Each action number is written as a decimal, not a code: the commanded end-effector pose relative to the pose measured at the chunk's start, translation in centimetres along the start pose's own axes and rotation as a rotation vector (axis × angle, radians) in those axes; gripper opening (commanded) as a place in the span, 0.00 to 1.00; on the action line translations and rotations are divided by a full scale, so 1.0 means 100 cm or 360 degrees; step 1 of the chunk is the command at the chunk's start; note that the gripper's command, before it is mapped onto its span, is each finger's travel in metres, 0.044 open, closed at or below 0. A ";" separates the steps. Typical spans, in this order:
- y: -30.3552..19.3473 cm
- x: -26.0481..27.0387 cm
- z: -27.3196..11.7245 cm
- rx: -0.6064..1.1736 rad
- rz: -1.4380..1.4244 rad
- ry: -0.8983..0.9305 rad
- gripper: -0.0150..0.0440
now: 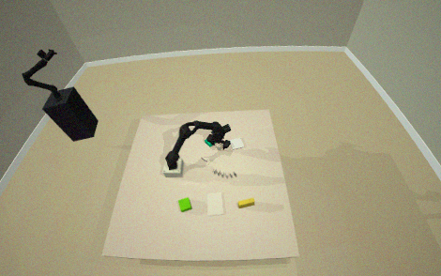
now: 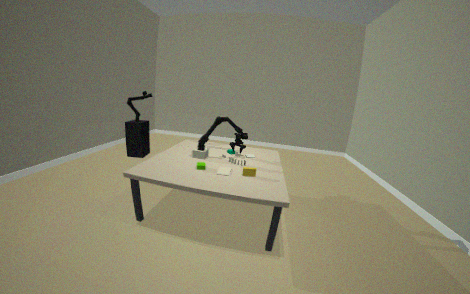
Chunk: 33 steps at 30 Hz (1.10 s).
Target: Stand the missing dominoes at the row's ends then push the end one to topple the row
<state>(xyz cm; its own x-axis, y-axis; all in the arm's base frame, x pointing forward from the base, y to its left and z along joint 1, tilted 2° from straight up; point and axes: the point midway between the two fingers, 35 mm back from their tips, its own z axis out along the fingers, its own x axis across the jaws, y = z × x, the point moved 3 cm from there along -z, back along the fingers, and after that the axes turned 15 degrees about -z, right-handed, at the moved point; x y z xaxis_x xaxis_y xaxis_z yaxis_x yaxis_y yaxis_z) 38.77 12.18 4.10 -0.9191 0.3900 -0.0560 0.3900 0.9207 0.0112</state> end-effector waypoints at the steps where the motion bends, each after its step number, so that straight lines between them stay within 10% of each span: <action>1: -0.001 0.000 0.007 0.0006 -0.0004 -0.0003 1.00; 9: -0.001 0.000 0.015 0.0006 -0.0004 -0.0003 1.00; 22: -0.001 0.000 0.015 0.0006 -0.0004 -0.0003 0.44; 33: 0.000 -0.001 0.005 0.0005 -0.0003 -0.0003 0.44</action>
<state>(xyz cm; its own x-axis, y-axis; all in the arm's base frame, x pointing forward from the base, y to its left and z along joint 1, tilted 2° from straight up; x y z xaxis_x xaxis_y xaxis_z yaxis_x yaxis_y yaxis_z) 38.75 12.12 2.73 -0.9192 0.3900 -0.0541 0.3901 0.9207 0.0095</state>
